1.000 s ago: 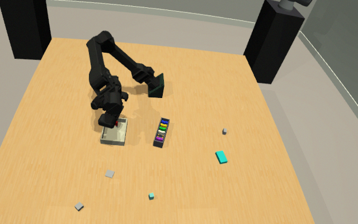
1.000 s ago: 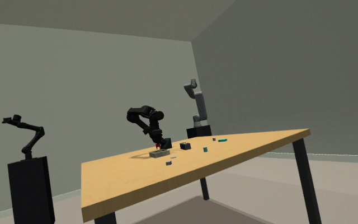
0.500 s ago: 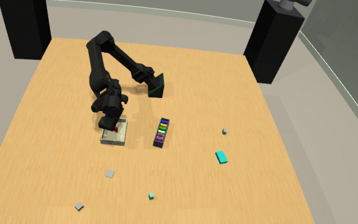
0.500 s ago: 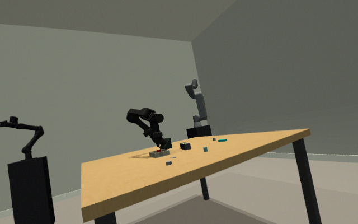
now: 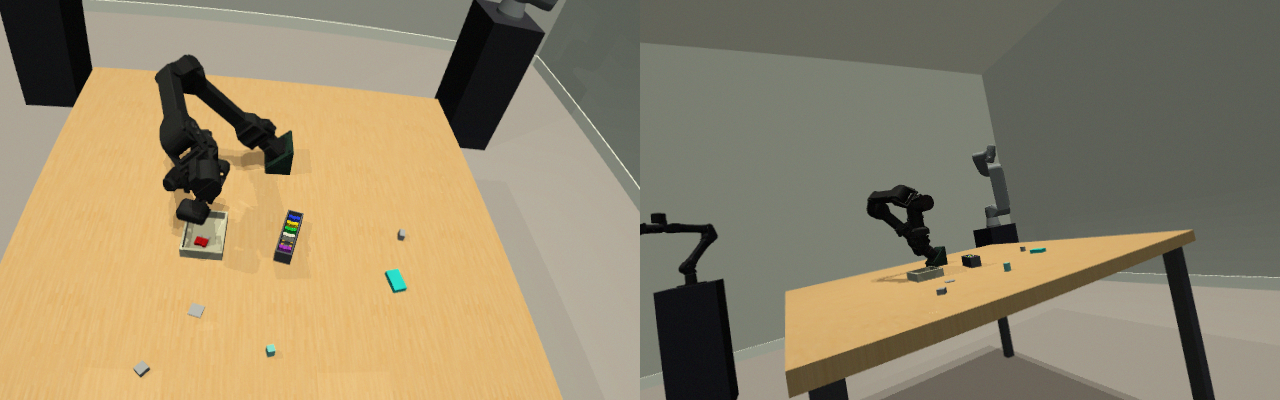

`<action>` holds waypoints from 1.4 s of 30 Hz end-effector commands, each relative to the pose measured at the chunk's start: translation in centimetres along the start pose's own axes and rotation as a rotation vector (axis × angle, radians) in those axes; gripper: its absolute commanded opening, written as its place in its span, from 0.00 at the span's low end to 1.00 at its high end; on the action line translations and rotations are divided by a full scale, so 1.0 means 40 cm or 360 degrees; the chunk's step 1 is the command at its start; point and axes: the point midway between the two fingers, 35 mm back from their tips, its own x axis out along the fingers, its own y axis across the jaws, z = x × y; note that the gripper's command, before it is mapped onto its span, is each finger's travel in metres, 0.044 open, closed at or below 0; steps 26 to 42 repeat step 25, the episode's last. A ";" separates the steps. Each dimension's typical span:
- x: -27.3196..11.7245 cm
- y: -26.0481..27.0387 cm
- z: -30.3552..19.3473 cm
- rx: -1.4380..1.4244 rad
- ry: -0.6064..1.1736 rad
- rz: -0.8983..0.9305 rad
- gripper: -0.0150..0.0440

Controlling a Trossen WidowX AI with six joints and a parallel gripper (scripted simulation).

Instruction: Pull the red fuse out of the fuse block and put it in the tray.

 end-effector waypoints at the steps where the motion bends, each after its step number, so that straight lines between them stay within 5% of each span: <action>1: -0.018 0.001 0.003 0.0010 -0.0001 0.0002 0.81; 42: -0.013 -0.001 0.002 0.0001 -0.0003 -0.0004 0.81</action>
